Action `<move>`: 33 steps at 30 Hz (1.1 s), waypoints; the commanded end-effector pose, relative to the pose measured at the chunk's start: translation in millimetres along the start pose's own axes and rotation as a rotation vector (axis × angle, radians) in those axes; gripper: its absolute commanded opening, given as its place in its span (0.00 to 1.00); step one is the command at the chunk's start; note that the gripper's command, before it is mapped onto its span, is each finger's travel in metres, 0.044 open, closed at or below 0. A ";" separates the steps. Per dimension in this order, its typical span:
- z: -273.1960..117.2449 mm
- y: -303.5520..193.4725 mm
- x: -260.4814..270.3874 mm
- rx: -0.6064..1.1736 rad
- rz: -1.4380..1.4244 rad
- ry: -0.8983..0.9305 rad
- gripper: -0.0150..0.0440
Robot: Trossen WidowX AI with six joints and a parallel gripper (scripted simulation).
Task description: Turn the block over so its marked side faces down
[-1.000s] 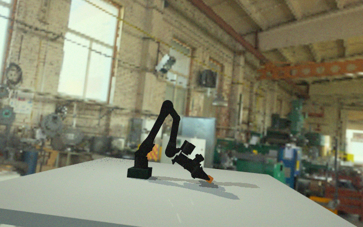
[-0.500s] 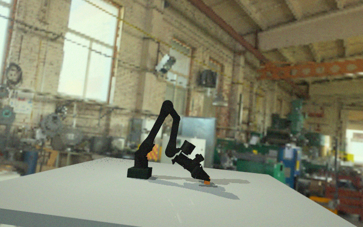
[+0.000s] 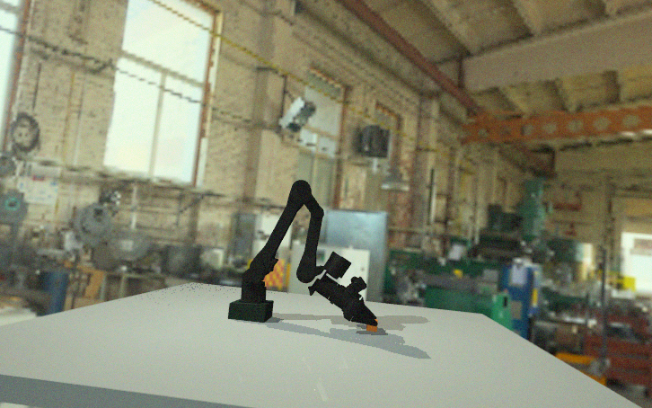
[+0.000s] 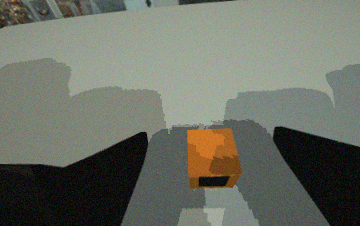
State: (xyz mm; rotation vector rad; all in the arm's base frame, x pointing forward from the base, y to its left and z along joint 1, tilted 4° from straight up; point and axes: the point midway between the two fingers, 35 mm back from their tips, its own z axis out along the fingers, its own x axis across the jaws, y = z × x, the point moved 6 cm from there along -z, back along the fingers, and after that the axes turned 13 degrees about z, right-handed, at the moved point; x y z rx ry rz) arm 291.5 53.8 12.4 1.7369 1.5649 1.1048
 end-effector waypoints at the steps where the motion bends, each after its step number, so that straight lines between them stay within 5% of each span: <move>1: -0.1 -0.1 -0.3 -0.001 0.003 -0.003 1.00; 17: 0.5 0.5 -0.1 0.004 0.003 -0.004 1.00; 24: 4.6 31.4 7.6 0.218 0.000 -0.054 1.00; 33: -35.4 74.3 17.0 0.442 0.004 -0.104 1.00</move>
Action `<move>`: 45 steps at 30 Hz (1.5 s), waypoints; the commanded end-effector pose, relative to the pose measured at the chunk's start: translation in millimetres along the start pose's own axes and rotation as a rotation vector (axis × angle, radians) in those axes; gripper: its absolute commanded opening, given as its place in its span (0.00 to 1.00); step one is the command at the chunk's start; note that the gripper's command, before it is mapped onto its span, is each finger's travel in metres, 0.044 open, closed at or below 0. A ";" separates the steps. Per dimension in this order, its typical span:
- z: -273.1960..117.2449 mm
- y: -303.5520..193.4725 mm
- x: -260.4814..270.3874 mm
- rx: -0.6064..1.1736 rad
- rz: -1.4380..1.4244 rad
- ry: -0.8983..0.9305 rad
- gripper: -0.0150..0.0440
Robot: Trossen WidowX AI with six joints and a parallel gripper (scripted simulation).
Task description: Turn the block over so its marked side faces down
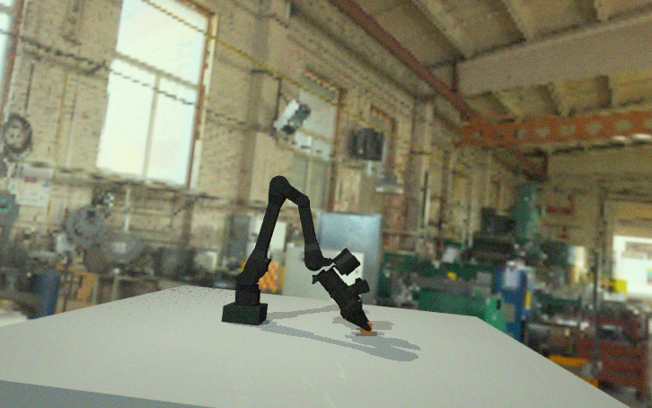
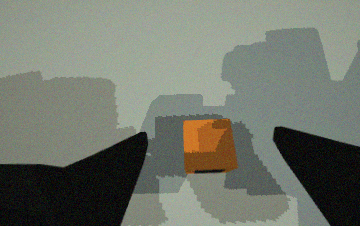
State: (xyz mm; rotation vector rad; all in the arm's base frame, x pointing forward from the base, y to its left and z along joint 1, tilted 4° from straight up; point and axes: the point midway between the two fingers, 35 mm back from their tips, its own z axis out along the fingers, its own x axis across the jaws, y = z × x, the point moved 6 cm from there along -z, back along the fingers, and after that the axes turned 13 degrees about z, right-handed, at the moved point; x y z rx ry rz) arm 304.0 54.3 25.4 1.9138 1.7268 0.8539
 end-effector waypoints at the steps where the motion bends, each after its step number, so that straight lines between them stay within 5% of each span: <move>1: -56.0 45.1 10.0 0.196 0.007 -0.031 1.00; 20: -61.2 46.7 10.2 0.223 0.007 -0.038 1.00; 37: -34.9 115.8 27.5 0.747 0.002 -0.158 1.00; 45: -34.3 117.9 28.0 0.768 0.002 -0.162 1.00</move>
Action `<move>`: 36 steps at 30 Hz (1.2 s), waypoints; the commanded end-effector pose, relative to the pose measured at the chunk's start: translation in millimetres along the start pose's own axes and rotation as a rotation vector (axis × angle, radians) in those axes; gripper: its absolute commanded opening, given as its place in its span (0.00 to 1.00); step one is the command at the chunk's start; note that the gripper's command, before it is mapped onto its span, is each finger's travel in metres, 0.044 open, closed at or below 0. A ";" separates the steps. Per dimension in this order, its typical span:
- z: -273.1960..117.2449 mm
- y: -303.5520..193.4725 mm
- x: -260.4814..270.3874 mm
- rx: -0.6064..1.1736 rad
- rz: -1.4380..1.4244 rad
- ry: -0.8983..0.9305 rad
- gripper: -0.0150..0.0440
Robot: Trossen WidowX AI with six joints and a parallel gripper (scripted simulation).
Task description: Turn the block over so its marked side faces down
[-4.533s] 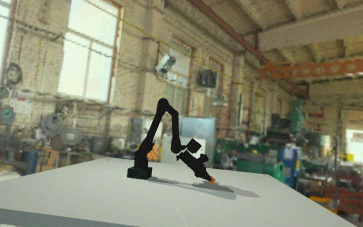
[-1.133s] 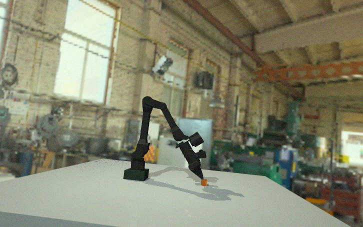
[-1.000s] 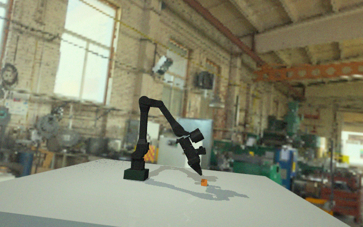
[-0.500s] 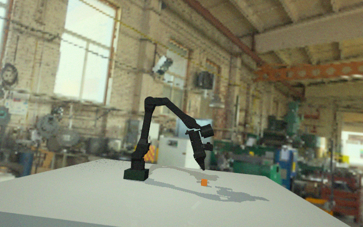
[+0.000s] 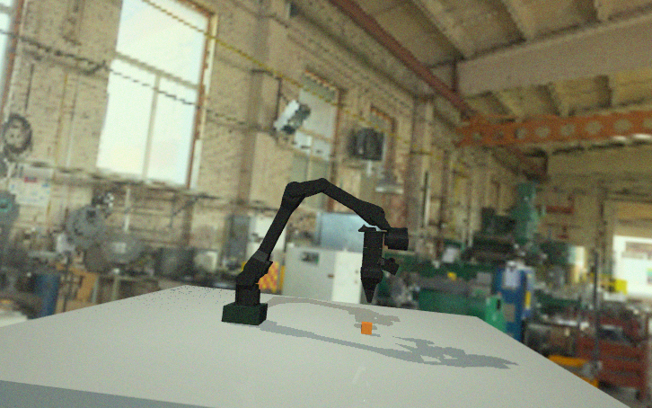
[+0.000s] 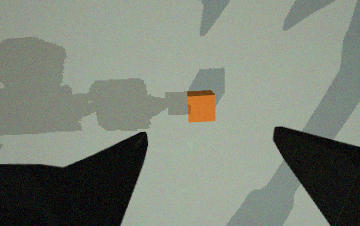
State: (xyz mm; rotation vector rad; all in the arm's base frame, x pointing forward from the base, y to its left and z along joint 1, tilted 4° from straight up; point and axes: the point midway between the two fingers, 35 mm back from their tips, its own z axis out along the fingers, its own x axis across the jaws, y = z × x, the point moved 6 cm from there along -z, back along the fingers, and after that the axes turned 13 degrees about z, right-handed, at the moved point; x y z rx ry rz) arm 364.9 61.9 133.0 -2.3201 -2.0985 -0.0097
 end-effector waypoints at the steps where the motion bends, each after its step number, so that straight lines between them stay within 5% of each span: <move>1: 1.7 2.2 0.9 0.019 -0.003 0.001 1.00; 5: 33.9 1.3 0.8 0.019 -0.003 0.001 1.00; 36: 77.9 0.3 0.7 0.019 -0.003 0.001 1.00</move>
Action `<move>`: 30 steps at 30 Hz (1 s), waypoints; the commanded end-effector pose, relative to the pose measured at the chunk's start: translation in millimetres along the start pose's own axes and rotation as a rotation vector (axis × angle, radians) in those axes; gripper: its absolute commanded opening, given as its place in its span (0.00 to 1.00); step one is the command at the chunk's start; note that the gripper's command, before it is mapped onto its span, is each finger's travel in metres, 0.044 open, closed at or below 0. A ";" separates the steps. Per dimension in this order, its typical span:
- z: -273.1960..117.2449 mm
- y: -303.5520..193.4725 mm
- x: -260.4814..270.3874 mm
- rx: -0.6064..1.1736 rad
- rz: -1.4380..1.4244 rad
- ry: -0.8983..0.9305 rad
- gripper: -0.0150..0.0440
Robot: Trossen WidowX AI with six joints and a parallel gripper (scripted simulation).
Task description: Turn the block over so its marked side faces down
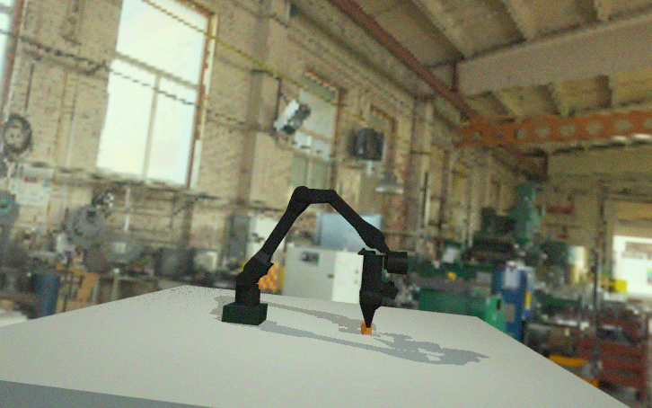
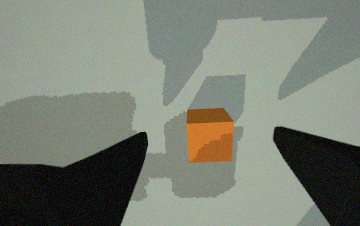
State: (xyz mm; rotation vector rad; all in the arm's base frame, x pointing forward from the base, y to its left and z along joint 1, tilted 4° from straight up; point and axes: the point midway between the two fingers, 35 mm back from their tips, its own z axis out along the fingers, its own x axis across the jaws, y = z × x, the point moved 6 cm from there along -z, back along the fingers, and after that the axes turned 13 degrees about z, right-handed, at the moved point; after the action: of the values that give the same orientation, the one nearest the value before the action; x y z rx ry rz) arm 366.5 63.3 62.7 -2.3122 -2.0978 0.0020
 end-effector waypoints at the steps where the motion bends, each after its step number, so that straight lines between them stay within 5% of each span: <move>1: 9.3 -1.5 0.0 0.009 0.000 0.002 1.00; 4: 11.5 -1.7 0.0 0.009 0.000 0.002 1.00; 16: 11.5 -1.7 0.0 0.009 0.000 0.002 0.47; 30: 11.5 -1.7 0.0 0.009 0.000 0.002 0.31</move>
State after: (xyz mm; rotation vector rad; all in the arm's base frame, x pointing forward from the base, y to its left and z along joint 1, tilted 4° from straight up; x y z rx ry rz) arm 364.8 63.3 51.9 -2.3077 -2.0945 0.0125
